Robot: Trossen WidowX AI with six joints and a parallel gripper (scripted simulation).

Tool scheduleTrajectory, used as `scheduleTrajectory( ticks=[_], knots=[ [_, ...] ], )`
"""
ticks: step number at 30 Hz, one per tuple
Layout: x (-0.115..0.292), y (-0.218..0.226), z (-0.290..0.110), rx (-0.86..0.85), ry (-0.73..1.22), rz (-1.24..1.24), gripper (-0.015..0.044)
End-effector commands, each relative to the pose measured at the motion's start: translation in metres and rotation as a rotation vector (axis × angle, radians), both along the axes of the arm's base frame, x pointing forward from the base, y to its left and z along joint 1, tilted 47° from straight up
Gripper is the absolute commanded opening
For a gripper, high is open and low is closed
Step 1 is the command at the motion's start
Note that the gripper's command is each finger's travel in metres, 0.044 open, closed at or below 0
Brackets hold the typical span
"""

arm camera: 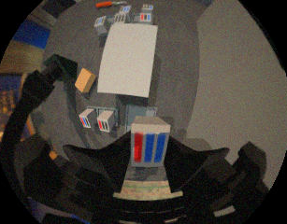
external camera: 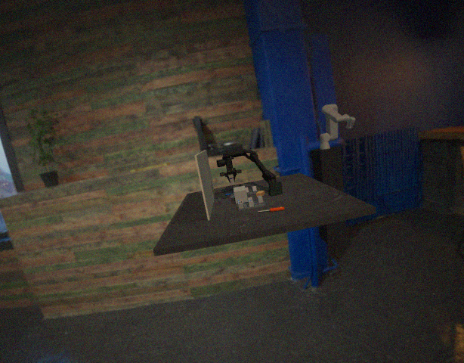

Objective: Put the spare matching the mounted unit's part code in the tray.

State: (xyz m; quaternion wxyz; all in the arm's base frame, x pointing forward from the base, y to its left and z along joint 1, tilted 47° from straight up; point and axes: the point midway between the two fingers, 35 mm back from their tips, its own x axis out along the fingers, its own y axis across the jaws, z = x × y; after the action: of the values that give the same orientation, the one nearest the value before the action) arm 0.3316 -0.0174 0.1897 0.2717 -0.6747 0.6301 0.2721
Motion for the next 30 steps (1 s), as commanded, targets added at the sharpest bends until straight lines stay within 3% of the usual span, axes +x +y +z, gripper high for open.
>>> scheduleTrajectory(
  ticks=[1, 30],
  knots=[
    [-0.009, -0.029, 0.025, -0.039, 0.011, -0.003, 0.0],
    [-0.007, -0.044, 0.018, -0.04, 0.012, -0.004, 0.0]
  ],
)
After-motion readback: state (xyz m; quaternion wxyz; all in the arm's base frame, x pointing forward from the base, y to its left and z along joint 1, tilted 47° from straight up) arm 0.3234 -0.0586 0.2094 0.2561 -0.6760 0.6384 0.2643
